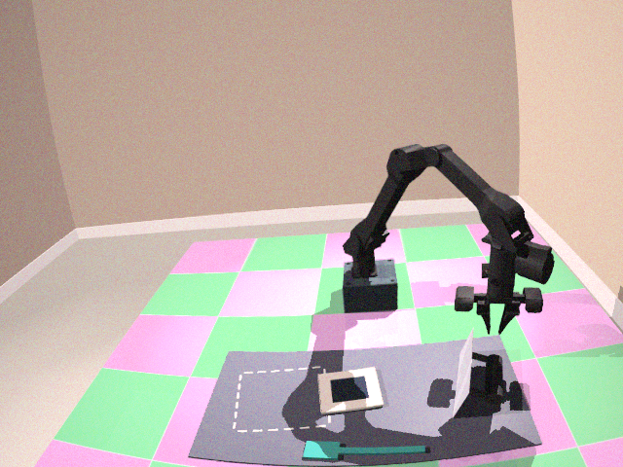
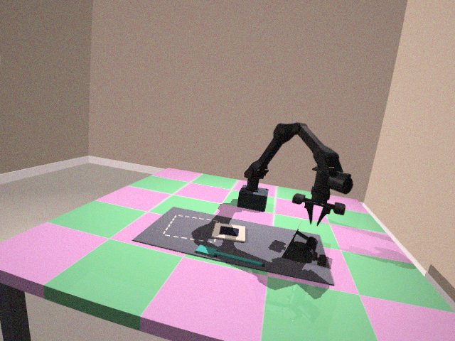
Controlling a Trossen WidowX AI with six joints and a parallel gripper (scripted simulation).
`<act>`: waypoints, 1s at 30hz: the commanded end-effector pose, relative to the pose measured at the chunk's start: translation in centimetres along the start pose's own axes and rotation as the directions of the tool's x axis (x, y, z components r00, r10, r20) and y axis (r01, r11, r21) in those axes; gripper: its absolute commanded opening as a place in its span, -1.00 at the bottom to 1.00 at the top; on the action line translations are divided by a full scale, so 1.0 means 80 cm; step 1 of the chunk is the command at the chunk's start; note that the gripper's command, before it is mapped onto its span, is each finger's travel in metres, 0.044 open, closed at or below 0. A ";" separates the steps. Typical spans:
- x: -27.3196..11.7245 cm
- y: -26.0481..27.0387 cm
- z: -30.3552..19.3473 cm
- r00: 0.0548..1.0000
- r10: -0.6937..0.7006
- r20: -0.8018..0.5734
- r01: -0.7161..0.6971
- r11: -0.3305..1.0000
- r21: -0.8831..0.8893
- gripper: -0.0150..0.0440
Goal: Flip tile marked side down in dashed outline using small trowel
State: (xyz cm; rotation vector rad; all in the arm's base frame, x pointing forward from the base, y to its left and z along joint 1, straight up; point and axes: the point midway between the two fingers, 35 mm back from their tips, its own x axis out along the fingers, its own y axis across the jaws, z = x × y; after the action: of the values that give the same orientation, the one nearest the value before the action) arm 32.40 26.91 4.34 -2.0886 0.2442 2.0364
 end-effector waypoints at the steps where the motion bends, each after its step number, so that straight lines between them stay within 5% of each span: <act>1: 0.005 0.010 0.000 1.000 0.006 -0.002 -0.006 1.000 -0.003 -0.15; 30: 0.014 0.065 0.000 1.000 0.010 -0.003 -0.010 1.000 -0.003 -0.15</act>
State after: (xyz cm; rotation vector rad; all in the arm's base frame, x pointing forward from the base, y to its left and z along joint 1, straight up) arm 31.25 22.92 3.43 -2.0959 0.2350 2.0324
